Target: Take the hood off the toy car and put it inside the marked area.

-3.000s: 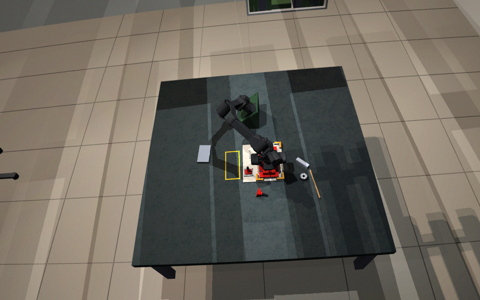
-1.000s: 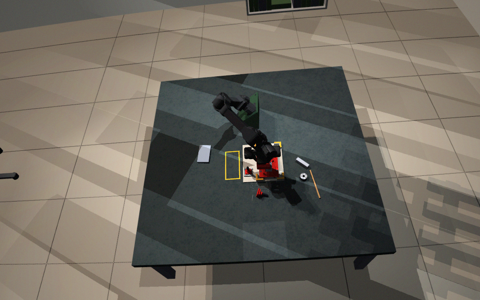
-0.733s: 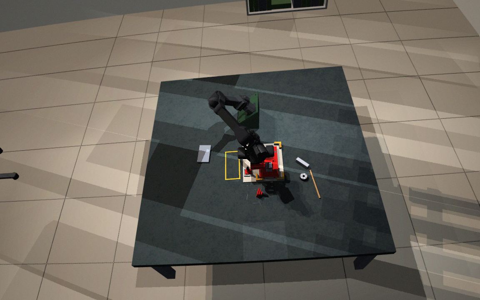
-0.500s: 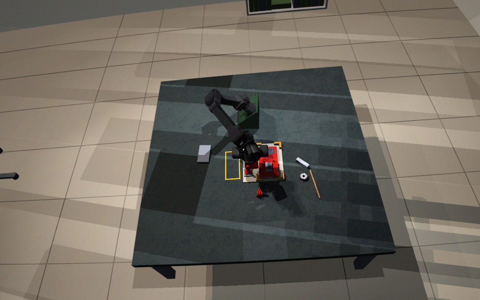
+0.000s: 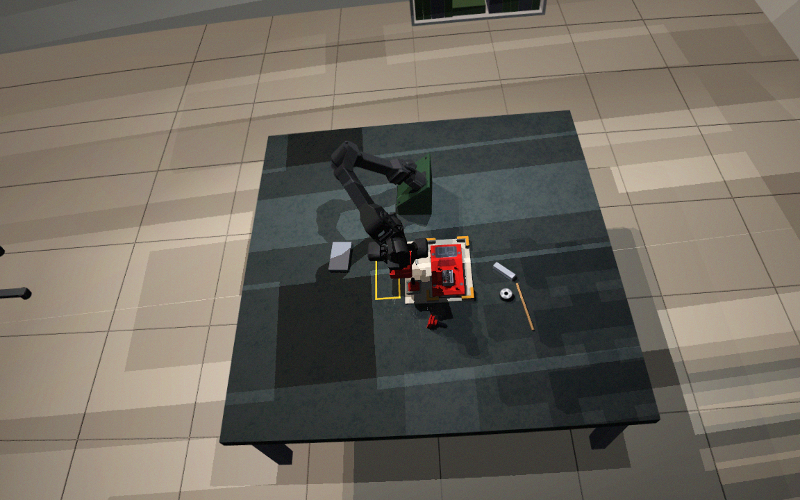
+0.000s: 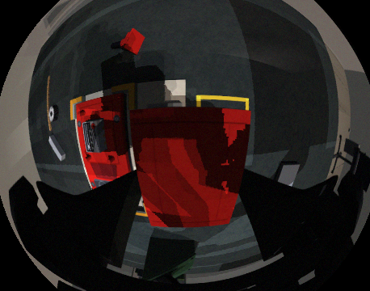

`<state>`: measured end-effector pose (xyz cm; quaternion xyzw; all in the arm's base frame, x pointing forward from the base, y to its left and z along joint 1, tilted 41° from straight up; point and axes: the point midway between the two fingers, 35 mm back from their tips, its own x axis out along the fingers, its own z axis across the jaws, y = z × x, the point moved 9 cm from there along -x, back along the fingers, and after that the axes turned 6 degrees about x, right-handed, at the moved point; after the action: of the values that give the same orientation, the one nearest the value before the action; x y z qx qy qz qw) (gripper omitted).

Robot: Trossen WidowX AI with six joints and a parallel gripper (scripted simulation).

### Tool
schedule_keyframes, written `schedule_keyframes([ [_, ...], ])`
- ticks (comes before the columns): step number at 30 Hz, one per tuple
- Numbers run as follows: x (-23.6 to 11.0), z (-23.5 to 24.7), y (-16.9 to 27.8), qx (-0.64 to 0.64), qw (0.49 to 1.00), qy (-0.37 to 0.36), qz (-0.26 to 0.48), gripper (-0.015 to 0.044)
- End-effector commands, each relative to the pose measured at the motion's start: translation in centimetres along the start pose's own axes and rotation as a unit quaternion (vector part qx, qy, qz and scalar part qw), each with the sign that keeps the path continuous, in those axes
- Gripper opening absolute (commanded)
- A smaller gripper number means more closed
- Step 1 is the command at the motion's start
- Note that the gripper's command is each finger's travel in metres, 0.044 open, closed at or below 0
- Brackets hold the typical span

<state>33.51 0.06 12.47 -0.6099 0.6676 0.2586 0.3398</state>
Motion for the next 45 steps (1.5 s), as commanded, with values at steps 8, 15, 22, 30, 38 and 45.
schedule_keyframes([
  [8,0.1,-4.2,1.4,-0.002,1.0,0.007,0.004,0.0],
  [15,0.1,-5.7,2.1,-0.001,1.0,0.01,0.005,0.0],
  [22,0.4,-5.7,2.1,-0.001,1.0,0.01,0.005,0.0],
  [30,0.9,-5.7,2.0,-0.001,1.0,0.01,0.005,0.0],
  [38,1.5,-5.7,2.0,-0.001,1.0,0.01,0.005,0.0],
  [45,1.9,-5.7,2.0,-0.001,1.0,0.01,0.005,0.0],
])
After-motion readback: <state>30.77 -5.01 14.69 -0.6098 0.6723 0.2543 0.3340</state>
